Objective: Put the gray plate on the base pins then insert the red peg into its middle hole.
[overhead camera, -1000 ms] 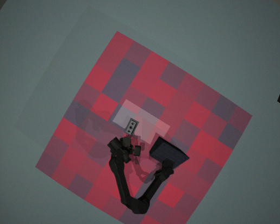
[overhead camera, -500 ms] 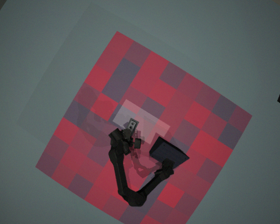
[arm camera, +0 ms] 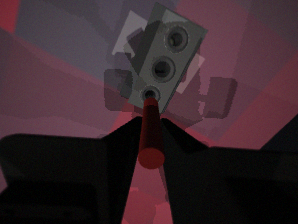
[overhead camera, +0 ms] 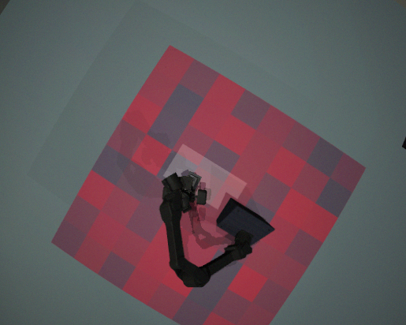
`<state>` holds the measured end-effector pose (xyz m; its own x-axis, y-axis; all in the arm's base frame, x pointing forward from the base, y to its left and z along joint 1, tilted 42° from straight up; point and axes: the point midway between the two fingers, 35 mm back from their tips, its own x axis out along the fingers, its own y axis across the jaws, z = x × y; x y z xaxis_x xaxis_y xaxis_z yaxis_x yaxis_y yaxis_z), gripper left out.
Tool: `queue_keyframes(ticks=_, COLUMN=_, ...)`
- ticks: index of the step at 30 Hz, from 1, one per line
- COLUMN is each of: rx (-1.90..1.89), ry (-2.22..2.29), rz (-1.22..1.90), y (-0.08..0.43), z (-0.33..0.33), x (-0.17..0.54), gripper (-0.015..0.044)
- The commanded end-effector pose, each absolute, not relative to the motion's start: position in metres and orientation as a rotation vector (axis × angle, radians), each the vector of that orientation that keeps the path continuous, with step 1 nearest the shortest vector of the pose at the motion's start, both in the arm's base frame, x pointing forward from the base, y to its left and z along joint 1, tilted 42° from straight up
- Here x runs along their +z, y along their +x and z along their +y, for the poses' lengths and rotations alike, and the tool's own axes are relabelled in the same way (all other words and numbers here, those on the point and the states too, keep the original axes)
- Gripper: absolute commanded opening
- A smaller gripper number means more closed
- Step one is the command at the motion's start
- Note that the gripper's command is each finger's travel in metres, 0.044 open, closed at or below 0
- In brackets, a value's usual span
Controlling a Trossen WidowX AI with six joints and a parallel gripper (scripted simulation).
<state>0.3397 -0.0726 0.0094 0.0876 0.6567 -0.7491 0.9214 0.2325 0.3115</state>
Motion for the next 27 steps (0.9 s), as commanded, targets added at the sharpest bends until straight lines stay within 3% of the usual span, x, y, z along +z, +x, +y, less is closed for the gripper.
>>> queue_keyframes(ticks=1, rx=-0.384, ry=1.492, rz=1.648, y=0.342, z=-0.081, x=-0.001, gripper=0.0000)
queue_keyframes(ticks=27, rx=-0.379, ry=1.492, rz=1.649, y=0.345, z=-0.096, x=-0.016, gripper=0.0000)
